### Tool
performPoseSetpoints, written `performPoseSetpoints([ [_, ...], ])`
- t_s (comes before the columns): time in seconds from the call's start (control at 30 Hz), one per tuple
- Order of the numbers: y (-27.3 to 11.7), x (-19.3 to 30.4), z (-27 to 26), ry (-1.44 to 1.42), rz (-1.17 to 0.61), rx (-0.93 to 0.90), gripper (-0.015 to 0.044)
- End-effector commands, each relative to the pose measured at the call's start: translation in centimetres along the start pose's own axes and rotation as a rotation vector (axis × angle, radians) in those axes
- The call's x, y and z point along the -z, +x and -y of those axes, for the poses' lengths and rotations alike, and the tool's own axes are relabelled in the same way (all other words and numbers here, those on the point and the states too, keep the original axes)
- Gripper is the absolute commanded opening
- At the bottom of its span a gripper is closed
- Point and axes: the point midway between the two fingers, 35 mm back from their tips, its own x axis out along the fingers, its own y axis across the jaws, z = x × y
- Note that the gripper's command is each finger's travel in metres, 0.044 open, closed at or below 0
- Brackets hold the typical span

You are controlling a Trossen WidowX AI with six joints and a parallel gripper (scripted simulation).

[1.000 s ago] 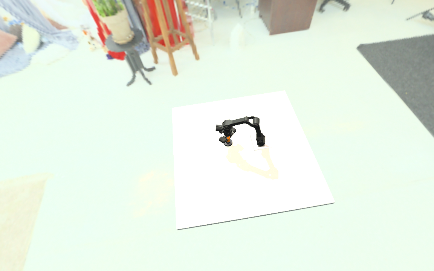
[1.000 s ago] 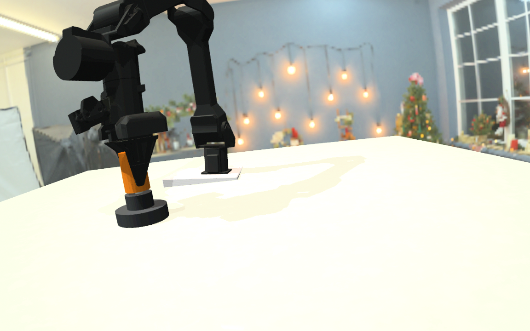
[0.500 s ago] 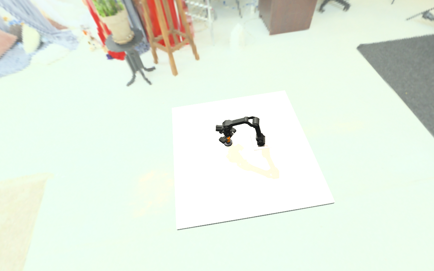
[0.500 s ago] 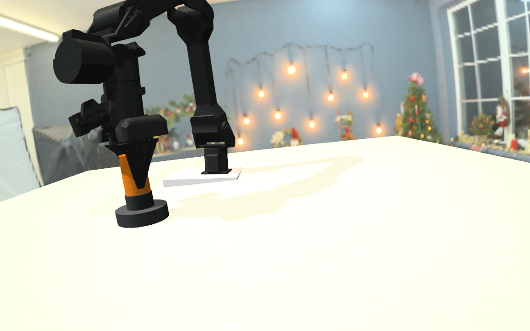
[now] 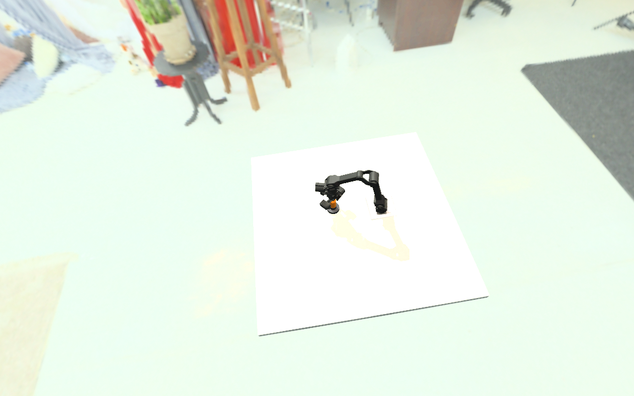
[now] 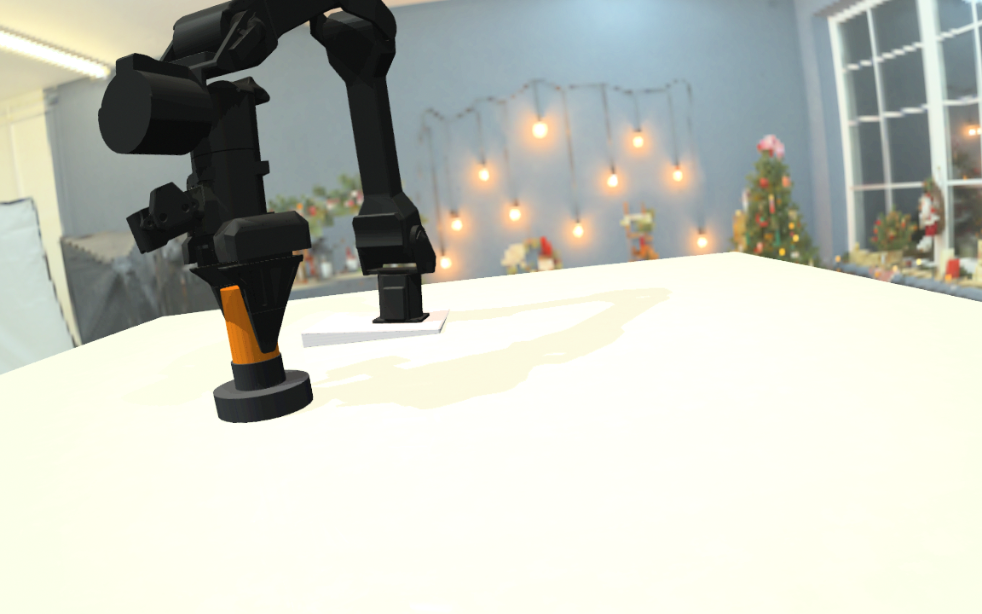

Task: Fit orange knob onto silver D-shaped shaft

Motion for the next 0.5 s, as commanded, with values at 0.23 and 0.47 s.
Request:
performPoseSetpoints([
  [0.23, -1.7, -0.2, -0.1, 0.0, 0.0, 0.0, 0.044],
  [0.47, -9.5, 0.0, 0.0, 0.0, 0.0, 0.001, 0.044],
])
